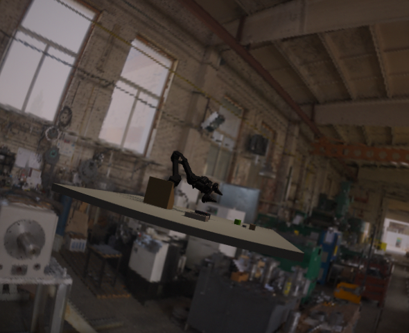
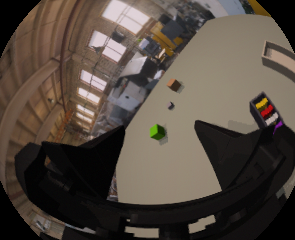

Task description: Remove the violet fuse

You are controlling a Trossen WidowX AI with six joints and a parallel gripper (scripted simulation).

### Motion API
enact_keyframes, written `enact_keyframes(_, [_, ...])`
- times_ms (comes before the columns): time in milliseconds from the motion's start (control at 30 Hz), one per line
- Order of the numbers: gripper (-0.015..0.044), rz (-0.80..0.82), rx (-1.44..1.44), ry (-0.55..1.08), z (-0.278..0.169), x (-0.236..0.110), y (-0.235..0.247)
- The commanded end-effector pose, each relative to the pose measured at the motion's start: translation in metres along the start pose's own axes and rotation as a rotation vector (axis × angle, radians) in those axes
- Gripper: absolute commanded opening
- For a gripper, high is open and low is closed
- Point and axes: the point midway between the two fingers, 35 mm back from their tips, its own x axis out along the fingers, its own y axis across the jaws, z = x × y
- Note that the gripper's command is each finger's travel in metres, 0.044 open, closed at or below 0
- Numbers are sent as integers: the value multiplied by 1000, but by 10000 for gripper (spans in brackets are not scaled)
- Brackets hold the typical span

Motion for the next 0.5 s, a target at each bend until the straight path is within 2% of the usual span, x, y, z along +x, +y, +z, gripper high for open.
enact_keyframes(0, [374,-15,-1,2,1,1,-2])
enact_keyframes(67, [321,-136,-5,15,6,11,-22])
enact_keyframes(233, [190,-594,108,75,28,20,-92])
enact_keyframes(400, [65,-1023,445,149,41,-5,-138])
enact_keyframes(467, [65,-1168,650,182,43,-19,-143])
